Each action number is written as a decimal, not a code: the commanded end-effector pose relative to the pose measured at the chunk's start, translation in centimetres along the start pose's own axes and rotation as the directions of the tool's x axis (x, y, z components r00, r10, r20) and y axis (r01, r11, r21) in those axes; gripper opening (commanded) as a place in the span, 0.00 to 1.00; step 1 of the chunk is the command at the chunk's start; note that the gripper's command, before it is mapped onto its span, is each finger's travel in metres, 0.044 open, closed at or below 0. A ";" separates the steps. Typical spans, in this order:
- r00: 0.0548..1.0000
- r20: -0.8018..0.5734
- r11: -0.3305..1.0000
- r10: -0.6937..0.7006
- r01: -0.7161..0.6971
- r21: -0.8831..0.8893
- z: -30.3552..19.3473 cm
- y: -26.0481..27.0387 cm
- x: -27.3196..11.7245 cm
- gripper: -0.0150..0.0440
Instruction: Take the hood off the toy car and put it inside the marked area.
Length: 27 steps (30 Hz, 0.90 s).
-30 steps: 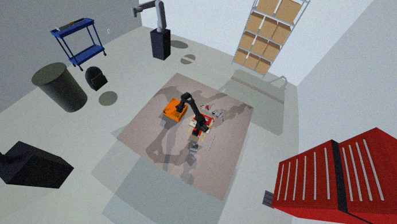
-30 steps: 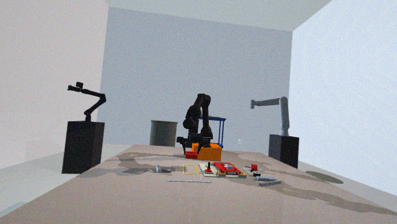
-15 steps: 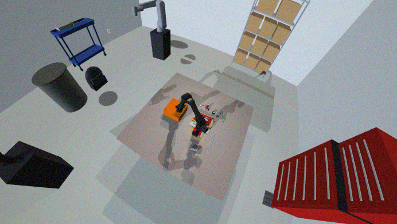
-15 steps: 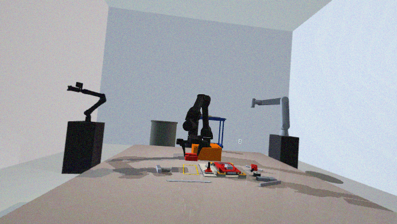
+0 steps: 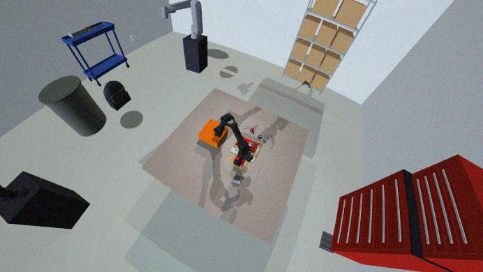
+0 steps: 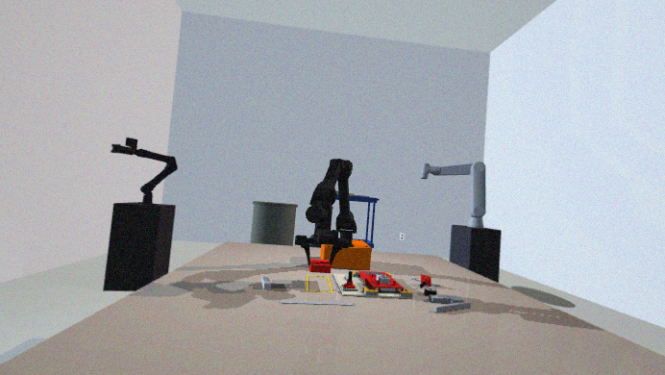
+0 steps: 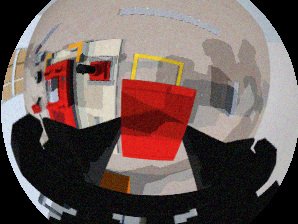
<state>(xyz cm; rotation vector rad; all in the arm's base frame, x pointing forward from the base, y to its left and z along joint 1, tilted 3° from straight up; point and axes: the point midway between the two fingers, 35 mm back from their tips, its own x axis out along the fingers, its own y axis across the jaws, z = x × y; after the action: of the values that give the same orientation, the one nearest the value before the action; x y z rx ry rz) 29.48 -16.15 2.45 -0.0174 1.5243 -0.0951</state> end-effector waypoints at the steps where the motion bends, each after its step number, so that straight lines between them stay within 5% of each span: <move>1: 1.000 -0.001 1.000 0.005 -0.005 -0.005 -0.1 0.1 0.4 0.25; 27: 1.000 -0.001 1.000 0.005 -0.005 -0.005 -0.2 0.2 2.3 0.25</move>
<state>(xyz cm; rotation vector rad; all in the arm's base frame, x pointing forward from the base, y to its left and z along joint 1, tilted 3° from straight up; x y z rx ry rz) 29.44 -16.22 0.44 -0.0175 1.5246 -0.0951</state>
